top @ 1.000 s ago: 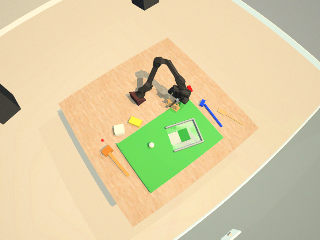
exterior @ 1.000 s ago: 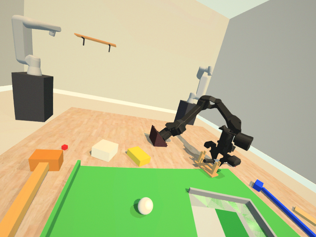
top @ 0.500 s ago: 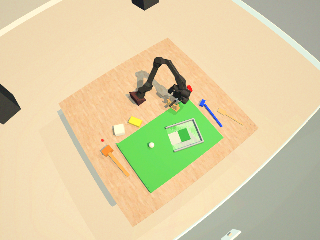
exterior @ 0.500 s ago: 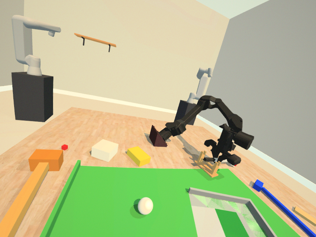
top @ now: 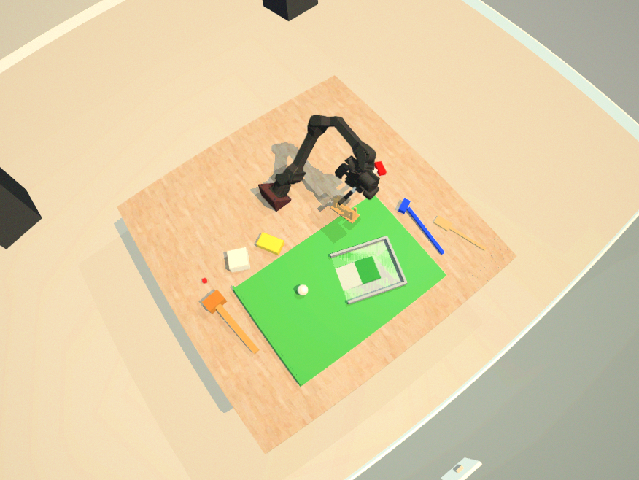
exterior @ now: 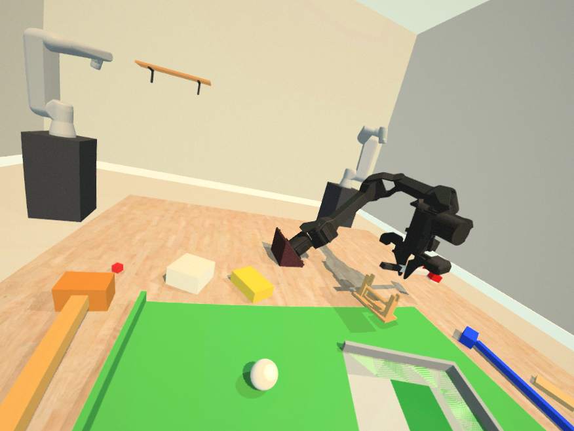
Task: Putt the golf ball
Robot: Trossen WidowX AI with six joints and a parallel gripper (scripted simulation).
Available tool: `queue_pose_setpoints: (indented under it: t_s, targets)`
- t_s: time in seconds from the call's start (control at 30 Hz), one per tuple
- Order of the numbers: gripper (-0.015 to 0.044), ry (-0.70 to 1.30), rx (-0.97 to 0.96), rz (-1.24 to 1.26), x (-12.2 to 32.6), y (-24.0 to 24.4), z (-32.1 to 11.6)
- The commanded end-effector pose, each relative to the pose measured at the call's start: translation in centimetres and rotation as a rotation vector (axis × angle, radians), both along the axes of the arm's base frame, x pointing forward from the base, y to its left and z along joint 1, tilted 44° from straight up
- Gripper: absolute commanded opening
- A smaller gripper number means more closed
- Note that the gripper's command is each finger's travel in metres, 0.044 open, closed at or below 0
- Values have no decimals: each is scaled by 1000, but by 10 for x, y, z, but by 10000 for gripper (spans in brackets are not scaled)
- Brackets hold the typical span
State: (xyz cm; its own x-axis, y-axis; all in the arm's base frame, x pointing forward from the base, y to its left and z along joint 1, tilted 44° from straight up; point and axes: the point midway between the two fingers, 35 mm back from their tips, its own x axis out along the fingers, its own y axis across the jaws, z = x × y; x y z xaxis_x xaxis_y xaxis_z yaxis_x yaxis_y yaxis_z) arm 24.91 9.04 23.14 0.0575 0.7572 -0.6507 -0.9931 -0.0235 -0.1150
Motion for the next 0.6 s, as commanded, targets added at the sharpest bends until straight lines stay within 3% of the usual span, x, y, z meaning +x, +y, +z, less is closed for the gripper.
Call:
queue_pose_setpoints:
  t_s: [0.0,0.57]
  targets:
    - [0,-9,11,-2,-2,-9,13]
    - [0,390,112,-370,43,-67,-40]
